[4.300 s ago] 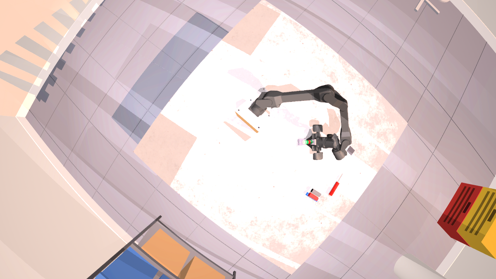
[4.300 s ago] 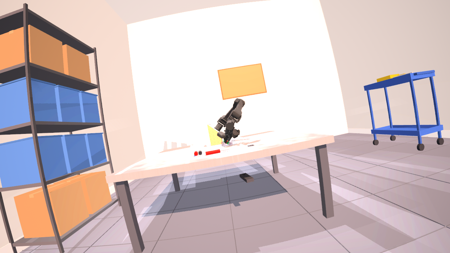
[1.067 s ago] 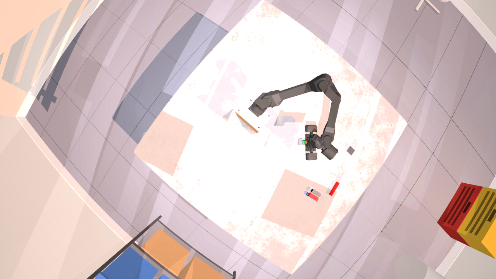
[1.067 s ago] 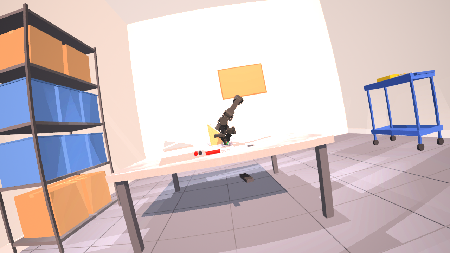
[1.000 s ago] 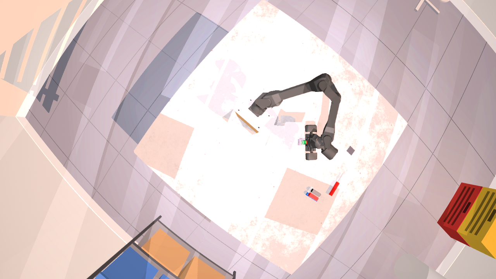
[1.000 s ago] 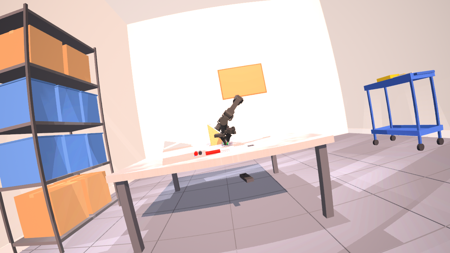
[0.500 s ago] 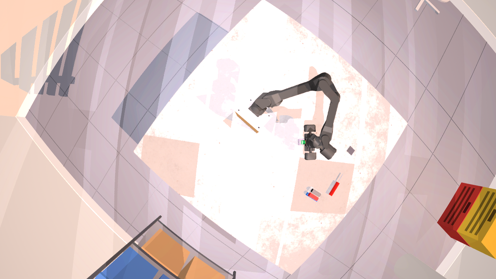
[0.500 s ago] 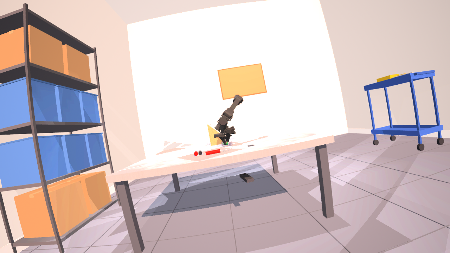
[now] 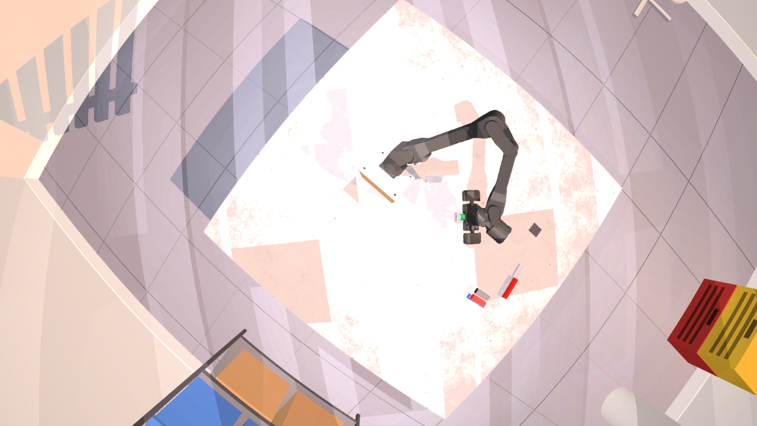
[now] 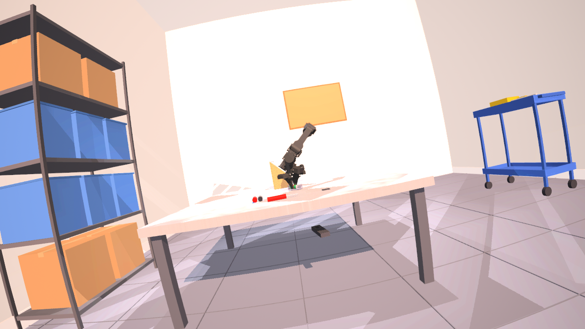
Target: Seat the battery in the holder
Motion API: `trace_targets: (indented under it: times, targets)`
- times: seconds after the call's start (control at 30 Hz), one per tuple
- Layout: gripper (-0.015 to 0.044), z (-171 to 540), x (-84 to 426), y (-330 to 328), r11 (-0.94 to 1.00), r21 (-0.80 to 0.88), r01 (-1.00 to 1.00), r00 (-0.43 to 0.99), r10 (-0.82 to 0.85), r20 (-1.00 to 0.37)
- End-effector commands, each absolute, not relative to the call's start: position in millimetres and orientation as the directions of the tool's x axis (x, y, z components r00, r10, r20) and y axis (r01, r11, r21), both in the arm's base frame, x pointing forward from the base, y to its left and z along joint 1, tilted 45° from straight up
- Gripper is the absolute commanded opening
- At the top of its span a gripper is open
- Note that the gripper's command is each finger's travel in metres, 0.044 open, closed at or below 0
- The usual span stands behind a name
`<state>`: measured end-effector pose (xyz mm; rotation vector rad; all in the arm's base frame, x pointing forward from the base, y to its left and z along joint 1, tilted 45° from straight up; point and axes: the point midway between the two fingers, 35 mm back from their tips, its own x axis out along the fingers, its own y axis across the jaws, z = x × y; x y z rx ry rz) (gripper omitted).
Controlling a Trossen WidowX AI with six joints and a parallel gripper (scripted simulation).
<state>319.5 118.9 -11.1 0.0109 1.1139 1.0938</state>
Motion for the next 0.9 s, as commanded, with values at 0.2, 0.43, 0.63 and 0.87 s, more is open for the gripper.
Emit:
trace_targets:
  times: [0.2,0.43,0.63,0.87]
  targets:
    - [0.0184,-11,318,119,0.512,0.501,-0.698,0.010,0.706,-0.709]
    - [0.0184,-4,319,112,0.513,0.502,-0.696,0.009,0.705,-0.709]
    - [0.0184,-1,319,108,0.514,0.502,-0.695,0.009,0.705,-0.709]
    - [0.0315,19,320,85,0.518,0.503,-0.692,0.007,0.701,-0.713]
